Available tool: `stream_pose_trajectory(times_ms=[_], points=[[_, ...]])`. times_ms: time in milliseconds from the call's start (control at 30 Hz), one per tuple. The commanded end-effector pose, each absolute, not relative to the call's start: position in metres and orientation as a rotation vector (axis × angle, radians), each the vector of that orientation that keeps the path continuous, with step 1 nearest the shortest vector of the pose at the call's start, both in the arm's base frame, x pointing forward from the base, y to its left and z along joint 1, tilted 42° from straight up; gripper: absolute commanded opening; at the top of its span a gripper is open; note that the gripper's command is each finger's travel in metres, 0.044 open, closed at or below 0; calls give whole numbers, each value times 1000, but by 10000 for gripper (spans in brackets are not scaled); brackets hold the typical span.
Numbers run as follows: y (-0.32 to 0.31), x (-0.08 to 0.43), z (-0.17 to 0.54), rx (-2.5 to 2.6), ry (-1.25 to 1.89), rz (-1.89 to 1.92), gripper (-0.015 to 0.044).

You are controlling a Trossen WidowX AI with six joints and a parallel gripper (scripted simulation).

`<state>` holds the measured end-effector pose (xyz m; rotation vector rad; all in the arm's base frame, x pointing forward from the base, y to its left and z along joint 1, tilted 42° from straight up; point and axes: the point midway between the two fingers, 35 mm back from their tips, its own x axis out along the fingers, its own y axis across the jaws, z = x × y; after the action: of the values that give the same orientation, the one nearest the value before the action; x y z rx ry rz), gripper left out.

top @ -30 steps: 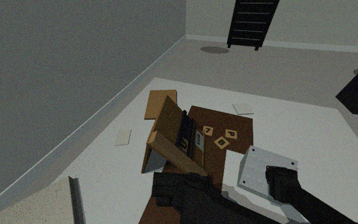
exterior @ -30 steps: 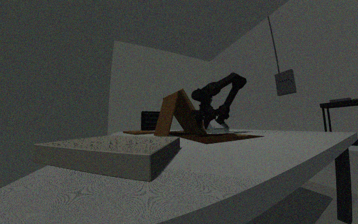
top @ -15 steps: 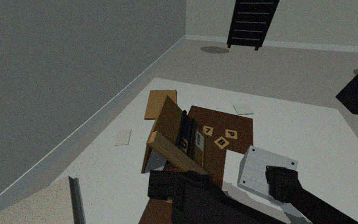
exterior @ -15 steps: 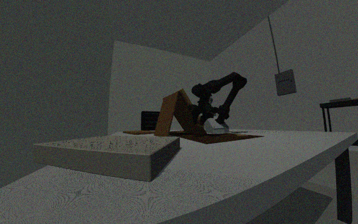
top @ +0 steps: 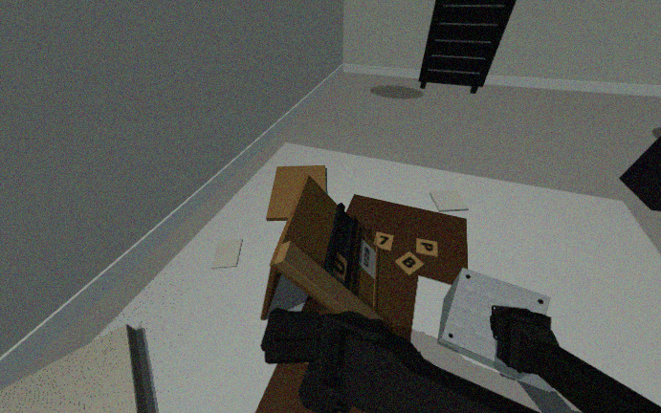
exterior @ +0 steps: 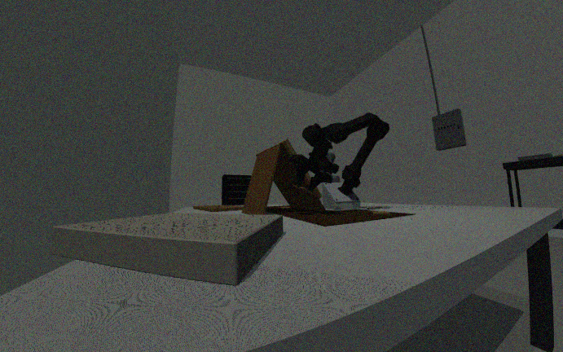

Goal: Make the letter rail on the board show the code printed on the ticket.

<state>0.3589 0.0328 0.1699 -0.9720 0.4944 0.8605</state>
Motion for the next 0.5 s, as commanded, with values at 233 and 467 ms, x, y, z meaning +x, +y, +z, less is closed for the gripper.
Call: stream_pose_trajectory(times_ms=[233,467], points=[[14,373,194,-951,486,702,0],[2,380,207,-929,478,613,0]])
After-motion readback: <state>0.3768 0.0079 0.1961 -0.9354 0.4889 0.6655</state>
